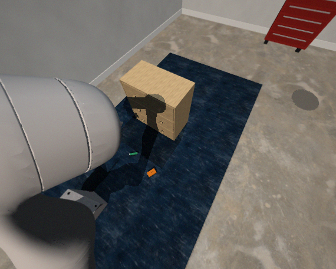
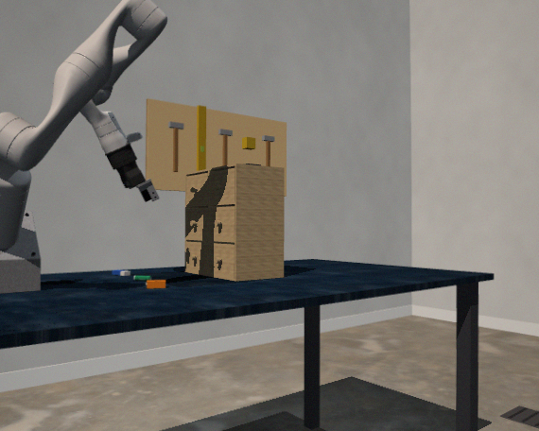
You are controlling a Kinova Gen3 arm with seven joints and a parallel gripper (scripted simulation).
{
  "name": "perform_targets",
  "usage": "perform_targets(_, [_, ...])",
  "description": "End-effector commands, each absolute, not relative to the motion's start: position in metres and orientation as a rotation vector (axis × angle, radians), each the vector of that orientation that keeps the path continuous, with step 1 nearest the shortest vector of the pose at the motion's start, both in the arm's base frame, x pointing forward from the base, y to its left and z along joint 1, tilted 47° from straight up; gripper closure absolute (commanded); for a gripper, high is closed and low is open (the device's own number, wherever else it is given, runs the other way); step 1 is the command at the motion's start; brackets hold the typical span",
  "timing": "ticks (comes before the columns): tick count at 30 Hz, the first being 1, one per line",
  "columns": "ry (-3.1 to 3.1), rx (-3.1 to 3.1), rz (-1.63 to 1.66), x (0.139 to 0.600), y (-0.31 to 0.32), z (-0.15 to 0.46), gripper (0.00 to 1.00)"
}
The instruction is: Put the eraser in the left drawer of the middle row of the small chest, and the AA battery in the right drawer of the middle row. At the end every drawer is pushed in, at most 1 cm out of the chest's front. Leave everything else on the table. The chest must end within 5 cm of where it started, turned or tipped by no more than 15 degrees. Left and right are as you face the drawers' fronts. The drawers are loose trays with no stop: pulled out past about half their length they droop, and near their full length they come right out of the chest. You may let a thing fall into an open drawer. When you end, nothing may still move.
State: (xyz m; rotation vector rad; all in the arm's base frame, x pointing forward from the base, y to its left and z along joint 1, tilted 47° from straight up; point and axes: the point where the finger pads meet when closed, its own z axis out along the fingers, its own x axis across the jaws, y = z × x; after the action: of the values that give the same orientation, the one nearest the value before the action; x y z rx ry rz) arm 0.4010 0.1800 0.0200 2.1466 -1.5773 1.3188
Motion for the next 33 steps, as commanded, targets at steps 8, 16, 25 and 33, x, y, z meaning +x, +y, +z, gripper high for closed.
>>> perform_targets(8, [-1.521,2.21,1.429,0.404,0.173,0.012,0.0])
perform_targets(16, [-1.496,2.246,1.5,0.408,0.17,0.009,0.0])
perform_targets(25, [-1.456,2.295,1.603,0.414,0.165,0.003,0.0])
perform_targets(33, [-1.429,2.324,1.668,0.418,0.162,0.0,0.0])
